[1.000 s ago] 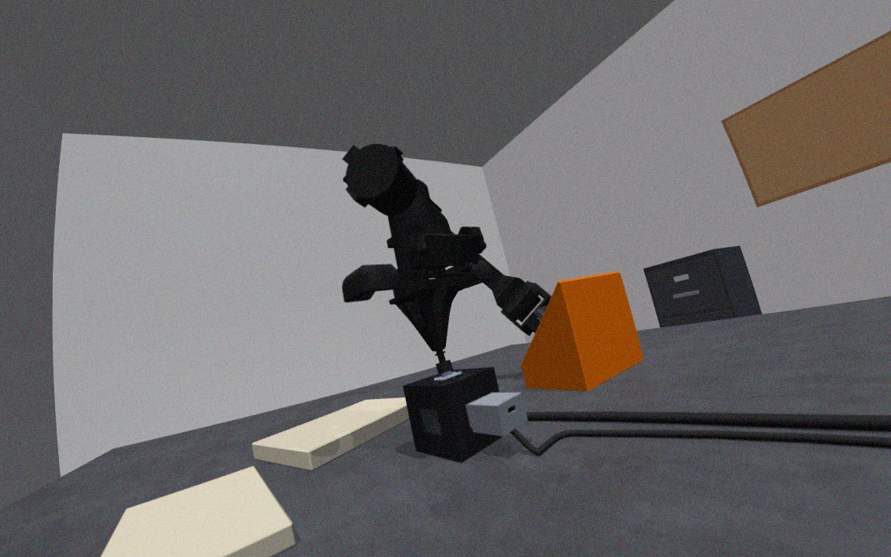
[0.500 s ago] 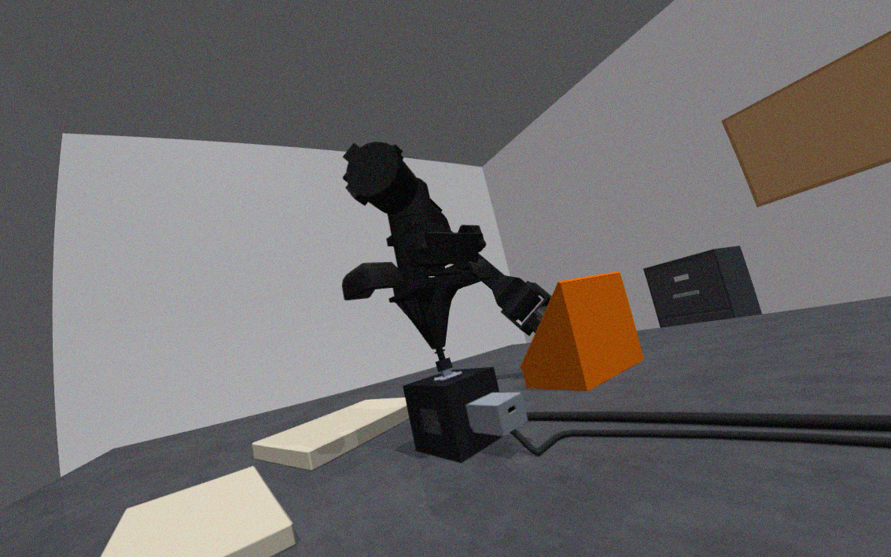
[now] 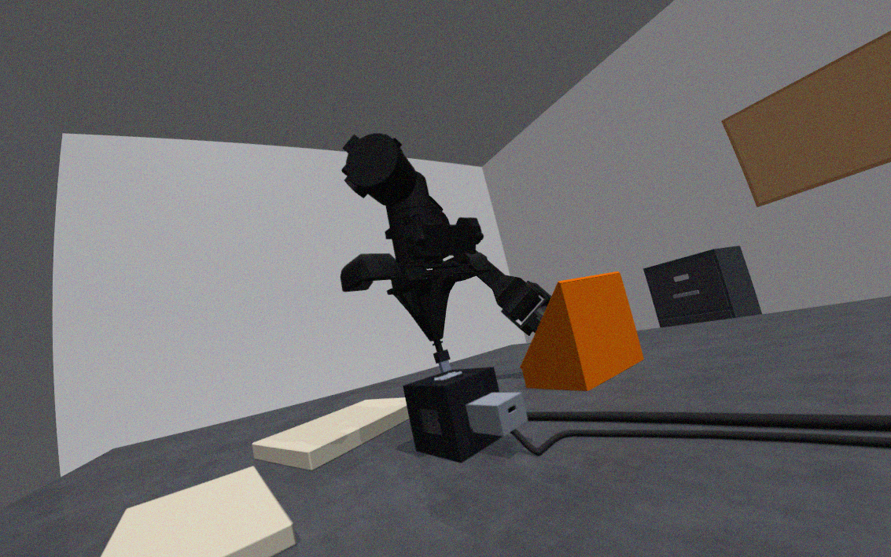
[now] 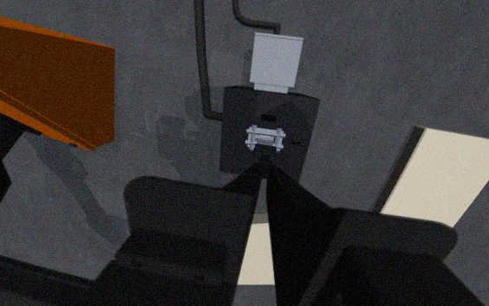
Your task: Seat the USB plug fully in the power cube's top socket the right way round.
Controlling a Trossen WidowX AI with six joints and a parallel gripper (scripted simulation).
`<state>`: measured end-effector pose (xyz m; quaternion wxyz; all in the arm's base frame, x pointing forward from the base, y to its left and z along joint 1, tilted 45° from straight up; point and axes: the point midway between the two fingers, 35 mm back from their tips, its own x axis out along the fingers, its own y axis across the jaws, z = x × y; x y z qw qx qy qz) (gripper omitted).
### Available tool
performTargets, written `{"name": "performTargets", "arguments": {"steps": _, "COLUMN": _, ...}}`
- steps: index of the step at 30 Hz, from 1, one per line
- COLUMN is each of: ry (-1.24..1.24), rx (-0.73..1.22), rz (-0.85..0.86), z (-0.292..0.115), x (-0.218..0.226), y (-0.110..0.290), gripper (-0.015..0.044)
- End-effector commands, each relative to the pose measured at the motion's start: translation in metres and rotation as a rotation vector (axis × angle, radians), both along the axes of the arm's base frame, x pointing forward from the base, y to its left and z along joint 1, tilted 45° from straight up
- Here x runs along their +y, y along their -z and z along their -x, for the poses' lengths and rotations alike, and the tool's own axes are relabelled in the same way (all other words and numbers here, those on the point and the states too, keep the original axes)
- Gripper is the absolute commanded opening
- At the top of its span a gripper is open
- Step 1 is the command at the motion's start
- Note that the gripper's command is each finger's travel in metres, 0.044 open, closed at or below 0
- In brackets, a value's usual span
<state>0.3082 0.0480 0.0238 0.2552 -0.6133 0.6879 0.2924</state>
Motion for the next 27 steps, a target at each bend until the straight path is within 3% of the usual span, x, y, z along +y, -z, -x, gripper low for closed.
{"name": "performTargets", "arguments": {"steps": 1, "ry": 0.003, "rx": -0.004, "rz": -0.004, "z": -0.0009, "x": 0.0038, "y": -0.0021, "gripper": 0.0000}}
{"name": "performTargets", "arguments": {"steps": 27, "ry": 0.034, "rx": -0.034, "rz": 0.003, "z": -0.0020, "x": 0.0112, "y": -0.0110, "gripper": 0.0000}}
